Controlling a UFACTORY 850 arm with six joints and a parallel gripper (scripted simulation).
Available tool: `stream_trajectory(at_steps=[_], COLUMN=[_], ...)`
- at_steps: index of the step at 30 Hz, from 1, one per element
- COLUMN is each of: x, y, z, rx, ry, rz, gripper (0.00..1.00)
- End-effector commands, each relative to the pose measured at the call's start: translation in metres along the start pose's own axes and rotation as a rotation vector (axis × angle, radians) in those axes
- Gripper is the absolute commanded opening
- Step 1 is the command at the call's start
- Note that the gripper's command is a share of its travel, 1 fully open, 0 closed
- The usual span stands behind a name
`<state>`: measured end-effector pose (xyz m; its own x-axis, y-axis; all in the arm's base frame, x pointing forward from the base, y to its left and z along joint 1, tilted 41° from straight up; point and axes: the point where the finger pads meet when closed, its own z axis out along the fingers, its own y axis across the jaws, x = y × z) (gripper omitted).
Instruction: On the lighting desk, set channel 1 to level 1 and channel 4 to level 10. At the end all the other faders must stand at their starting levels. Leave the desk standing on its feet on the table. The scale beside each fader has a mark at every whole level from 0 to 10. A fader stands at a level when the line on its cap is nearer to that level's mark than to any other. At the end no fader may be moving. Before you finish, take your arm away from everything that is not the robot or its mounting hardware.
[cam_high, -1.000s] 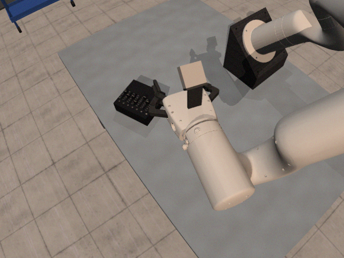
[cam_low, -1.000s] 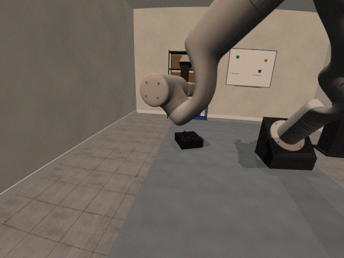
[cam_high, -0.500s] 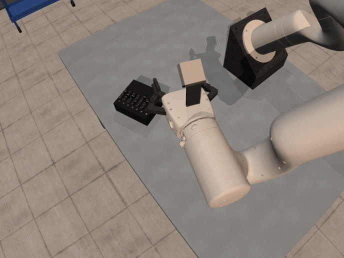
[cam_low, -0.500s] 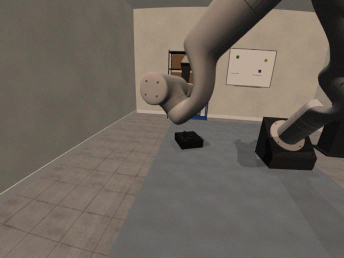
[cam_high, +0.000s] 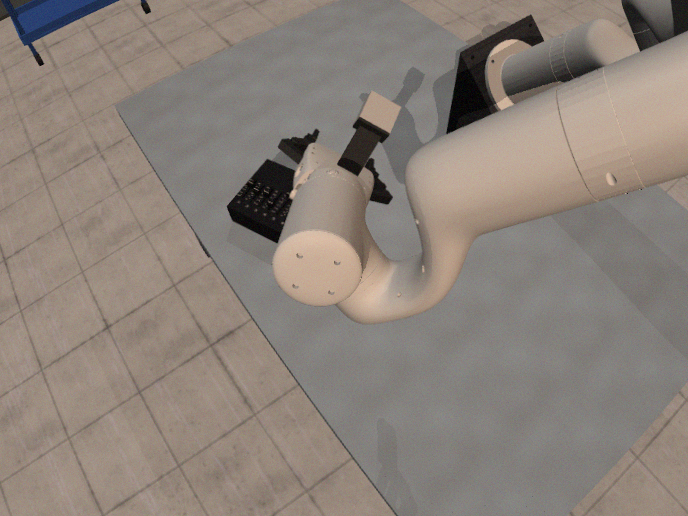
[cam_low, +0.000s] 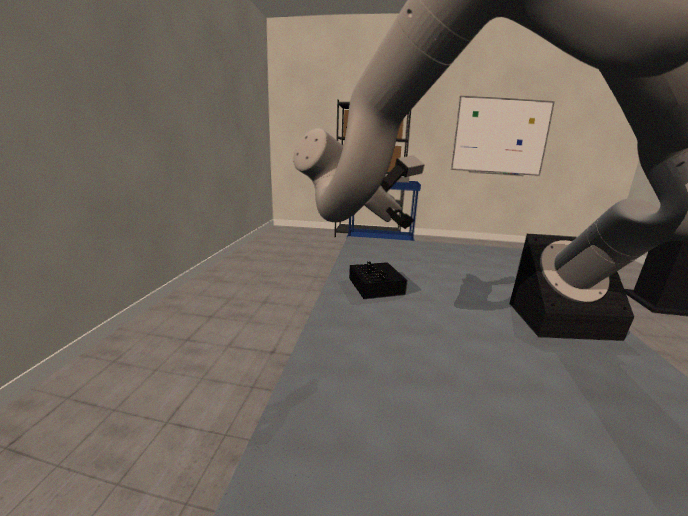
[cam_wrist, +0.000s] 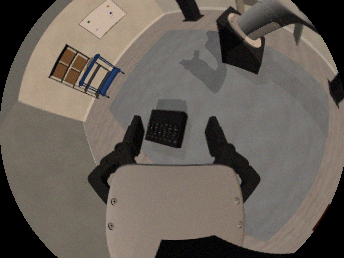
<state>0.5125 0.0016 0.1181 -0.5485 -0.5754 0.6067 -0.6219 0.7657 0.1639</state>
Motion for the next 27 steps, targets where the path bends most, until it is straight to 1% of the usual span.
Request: stream_trajectory(at_steps=[1, 2, 3, 4, 5, 7, 8, 9, 10, 12, 13, 14, 15, 16, 18, 19, 20, 21, 22, 23, 24, 26, 27], x=[-0.016, -0.016, -0.025, -0.025, -0.035, -0.035, -0.045, -0.045, -0.055, -0.055, -0.064, -0.064, -0.064, -0.072, -0.072, -0.079, -0.079, -0.085, -0.085, -0.090, -0.090, -0.097, -0.097], y=[-0.001, -0.001, -0.003, -0.003, -0.006, -0.006, -0.010, -0.010, -0.016, -0.016, -0.024, -0.024, -0.024, -0.032, -0.032, -0.042, -0.042, -0.051, -0.051, -0.061, -0.061, -0.079, -0.079], z=[0.031, 0.031, 0.044, 0.044, 0.055, 0.055, 0.066, 0.066, 0.075, 0.075, 0.084, 0.084, 0.084, 0.092, 0.092, 0.099, 0.099, 0.106, 0.106, 0.113, 0.113, 0.124, 0.124], rx=[-0.165, -0.204, -0.241, -0.278, -0.315, -0.390, -0.427, -0.465, -0.502, -0.502, -0.612, -0.636, -0.653, -0.676, -0.755, -0.793, -0.831, -0.868, -0.905, -0.943, -0.981, -1.057, -1.095], ry=[-0.081, -0.100, -0.106, -0.122, -0.126, -0.155, -0.157, -0.168, -0.169, -0.169, -0.186, -0.190, -0.192, -0.187, -0.198, -0.193, -0.196, -0.189, -0.190, -0.183, -0.182, -0.164, -0.160], rz=[0.211, 0.260, 0.313, 0.361, 0.414, 0.515, 0.568, 0.619, 0.672, 0.672, 0.825, 0.859, 0.881, 0.916, 1.024, 1.079, 1.131, 1.183, 1.236, 1.289, 1.342, 1.448, 1.501], gripper=[1.00, 1.00, 1.00, 1.00, 1.00, 1.00, 1.00, 1.00, 1.00, 1.00, 1.00, 1.00, 1.00, 1.00, 1.00, 1.00, 1.00, 1.00, 1.00, 1.00, 1.00, 1.00, 1.00])
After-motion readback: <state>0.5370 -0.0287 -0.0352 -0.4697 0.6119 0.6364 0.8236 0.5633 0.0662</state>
